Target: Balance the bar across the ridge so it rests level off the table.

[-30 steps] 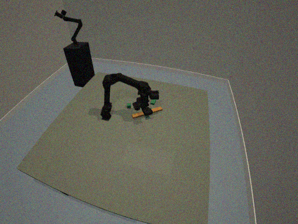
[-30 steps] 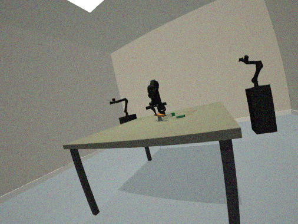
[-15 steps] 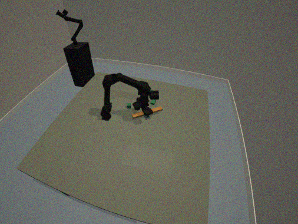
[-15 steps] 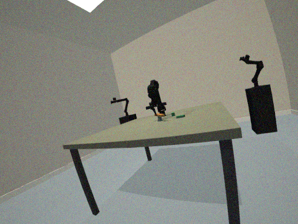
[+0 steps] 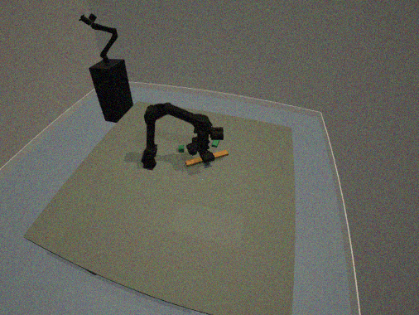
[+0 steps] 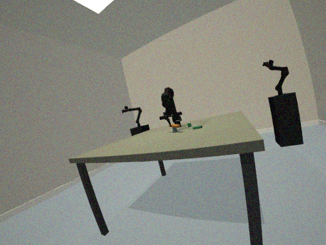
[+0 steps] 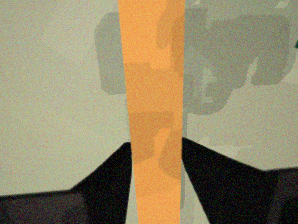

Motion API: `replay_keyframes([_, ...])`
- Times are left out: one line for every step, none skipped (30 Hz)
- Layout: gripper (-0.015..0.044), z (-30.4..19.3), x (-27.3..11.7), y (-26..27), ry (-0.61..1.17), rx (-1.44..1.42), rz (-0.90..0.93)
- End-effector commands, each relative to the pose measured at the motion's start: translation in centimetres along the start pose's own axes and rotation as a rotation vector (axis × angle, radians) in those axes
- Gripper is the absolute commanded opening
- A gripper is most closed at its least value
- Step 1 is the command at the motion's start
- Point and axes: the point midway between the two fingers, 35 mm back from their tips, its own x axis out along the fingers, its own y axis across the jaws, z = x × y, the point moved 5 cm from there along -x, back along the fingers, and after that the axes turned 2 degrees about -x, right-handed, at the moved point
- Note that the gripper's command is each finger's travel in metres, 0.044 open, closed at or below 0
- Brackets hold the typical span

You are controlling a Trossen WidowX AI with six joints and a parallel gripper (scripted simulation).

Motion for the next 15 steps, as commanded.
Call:
replay_keyframes([0.0173, 0.0, 0.0, 0.0, 0.0, 0.0, 0.0])
replay_keyframes([0.0185, 0.0, 0.0, 0.0, 0.0, 0.0, 0.0])
replay_keyframes([0.0185, 0.0, 0.0, 0.0, 0.0, 0.0, 0.0])
replay_keyframes([0.0185, 0.0, 0.0, 0.0, 0.0, 0.0, 0.0])
replay_keyframes([0.0185, 0.0, 0.0, 0.0, 0.0, 0.0, 0.0])
replay_keyframes([0.0185, 0.0, 0.0, 0.0, 0.0, 0.0, 0.0])
replay_keyframes([0.0185, 0.0, 0.0, 0.0, 0.0, 0.0, 0.0])
replay_keyframes([0.0185, 0.0, 0.0, 0.0, 0.0, 0.0, 0.0])
replay_keyframes([0.0185, 0.0, 0.0, 0.0, 0.0, 0.0, 0.0])
replay_keyframes([0.0185, 0.0, 0.0, 0.0, 0.0, 0.0, 0.0])
replay_keyframes([0.0185, 0.0, 0.0, 0.0, 0.0, 0.0, 0.0])
replay_keyframes([0.0185, 0.0, 0.0, 0.0, 0.0, 0.0, 0.0])
replay_keyframes([0.0185, 0.0, 0.0, 0.0, 0.0, 0.0, 0.0])
replay_keyframes([0.0211, 0.0, 0.0, 0.0, 0.0, 0.0, 0.0])
replay_keyframes([0.0237, 0.0, 0.0, 0.0, 0.0, 0.0, 0.0])
